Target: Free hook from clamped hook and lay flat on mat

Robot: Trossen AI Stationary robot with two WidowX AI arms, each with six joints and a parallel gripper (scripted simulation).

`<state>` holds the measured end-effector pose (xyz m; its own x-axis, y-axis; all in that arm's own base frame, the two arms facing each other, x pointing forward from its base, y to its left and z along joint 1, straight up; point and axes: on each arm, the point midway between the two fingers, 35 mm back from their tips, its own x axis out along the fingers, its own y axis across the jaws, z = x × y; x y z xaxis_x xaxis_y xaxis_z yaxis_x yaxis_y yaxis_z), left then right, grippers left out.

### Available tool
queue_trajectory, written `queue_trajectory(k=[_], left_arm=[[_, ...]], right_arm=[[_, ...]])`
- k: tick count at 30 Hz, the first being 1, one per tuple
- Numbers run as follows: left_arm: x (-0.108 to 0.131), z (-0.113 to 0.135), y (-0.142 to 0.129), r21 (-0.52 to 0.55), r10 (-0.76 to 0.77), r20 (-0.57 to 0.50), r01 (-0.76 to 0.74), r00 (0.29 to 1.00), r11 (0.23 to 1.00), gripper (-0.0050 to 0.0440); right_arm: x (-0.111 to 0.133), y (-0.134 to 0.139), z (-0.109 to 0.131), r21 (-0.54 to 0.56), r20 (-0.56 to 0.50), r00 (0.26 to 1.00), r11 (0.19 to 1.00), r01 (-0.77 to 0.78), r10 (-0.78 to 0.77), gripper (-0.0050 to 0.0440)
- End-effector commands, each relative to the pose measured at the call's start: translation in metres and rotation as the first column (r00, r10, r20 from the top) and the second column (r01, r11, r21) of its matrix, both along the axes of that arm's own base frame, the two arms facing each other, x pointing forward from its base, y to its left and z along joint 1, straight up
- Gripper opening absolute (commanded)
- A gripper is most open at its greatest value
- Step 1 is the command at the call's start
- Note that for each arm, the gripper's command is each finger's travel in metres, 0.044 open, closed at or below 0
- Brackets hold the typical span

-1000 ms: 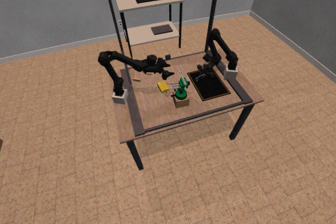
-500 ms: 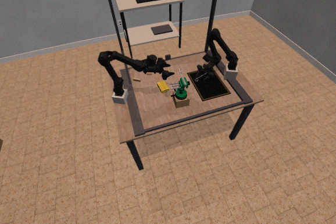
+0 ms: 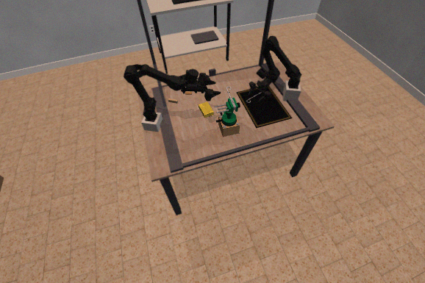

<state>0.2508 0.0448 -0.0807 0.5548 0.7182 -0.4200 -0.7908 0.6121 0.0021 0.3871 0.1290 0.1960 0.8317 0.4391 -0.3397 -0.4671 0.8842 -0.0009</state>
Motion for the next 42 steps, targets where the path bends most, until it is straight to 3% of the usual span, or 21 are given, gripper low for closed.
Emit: queue_trajectory(k=[1, 9, 18, 31, 32, 33, 42], left_arm=[[0.002, 0.008, -0.001, -0.005, 0.000, 0.012, 0.000, 1.000, 1.000, 0.0440], [0.001, 0.024, -0.003, -0.013, 0.000, 0.009, 0.000, 1.000, 1.000, 0.0440], [-0.003, 0.024, -0.036, -0.088, -0.002, 0.021, 0.004, 1.000, 0.996, 0.0440], [-0.022, 0.038, -0.061, -0.104, 0.005, 0.002, -0.005, 1.000, 0.995, 0.0440], [-0.029, 0.040, -0.058, -0.069, 0.006, -0.038, -0.009, 0.999, 0.998, 0.0440], [-0.028, 0.045, -0.067, -0.102, 0.007, 0.004, -0.007, 1.000, 0.995, 0.0440], [-0.046, 0.075, -0.079, -0.072, 0.010, 0.017, -0.008, 1.000, 0.997, 0.0440]], right_arm=[[0.000, 0.000, 0.010, 0.009, 0.024, 1.000, 1.000, -0.001, 0.001, 0.0440], [0.000, 0.000, 0.010, 0.009, 0.024, 1.000, 1.000, -0.001, 0.001, 0.0440], [0.000, 0.000, 0.010, 0.009, 0.024, 1.000, 1.000, -0.001, 0.001, 0.0440], [0.000, 0.000, 0.010, 0.009, 0.024, 1.000, 1.000, -0.001, 0.001, 0.0440], [0.000, 0.000, 0.010, 0.009, 0.024, 1.000, 1.000, -0.001, 0.001, 0.0440], [0.000, 0.000, 0.010, 0.009, 0.024, 1.000, 1.000, -0.001, 0.001, 0.0440], [0.000, 0.000, 0.010, 0.009, 0.024, 1.000, 1.000, -0.001, 0.001, 0.0440]])
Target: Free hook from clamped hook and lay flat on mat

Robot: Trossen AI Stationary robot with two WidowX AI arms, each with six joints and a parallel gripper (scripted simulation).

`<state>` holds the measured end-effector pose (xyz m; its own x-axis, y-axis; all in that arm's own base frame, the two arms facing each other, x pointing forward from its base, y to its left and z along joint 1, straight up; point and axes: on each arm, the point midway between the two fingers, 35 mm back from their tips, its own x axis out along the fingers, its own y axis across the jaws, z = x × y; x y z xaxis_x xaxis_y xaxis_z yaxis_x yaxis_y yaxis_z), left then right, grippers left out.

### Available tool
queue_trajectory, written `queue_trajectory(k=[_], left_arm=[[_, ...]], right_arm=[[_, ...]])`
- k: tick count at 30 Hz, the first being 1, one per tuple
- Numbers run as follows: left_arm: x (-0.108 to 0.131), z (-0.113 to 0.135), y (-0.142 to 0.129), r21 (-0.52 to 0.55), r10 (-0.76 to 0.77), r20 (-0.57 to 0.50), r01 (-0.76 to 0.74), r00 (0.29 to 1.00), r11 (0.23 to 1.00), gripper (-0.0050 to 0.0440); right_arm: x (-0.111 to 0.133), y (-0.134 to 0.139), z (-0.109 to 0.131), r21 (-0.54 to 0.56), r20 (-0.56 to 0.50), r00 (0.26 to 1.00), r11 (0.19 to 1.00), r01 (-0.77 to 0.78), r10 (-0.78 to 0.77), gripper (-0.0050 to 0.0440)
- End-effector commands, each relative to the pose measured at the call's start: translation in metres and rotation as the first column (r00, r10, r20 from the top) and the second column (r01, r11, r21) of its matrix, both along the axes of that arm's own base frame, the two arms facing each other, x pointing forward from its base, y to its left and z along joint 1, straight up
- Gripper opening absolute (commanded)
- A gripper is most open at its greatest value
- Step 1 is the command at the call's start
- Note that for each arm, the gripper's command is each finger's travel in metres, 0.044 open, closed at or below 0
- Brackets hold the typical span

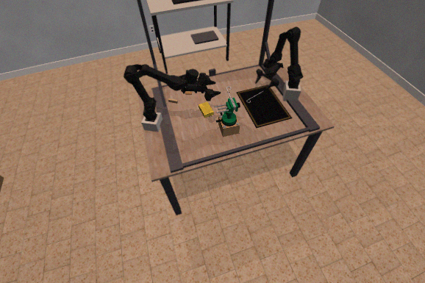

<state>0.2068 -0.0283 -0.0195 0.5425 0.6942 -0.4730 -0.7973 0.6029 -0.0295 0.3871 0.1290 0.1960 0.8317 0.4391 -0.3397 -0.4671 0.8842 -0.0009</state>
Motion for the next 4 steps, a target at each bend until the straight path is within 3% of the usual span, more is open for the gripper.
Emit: queue_trajectory(k=[1, 4], left_arm=[[-0.005, 0.017, -0.007, 0.002, -0.001, 0.029, 0.001, 1.000, 1.000, 0.0440], [-0.012, 0.029, -0.007, 0.032, -0.004, 0.024, 0.003, 1.000, 0.999, 0.0440]], right_arm=[[0.000, 0.000, 0.010, 0.009, 0.024, 1.000, 1.000, -0.001, 0.001, 0.0440], [0.000, 0.000, 0.010, 0.009, 0.024, 1.000, 1.000, -0.001, 0.001, 0.0440]])
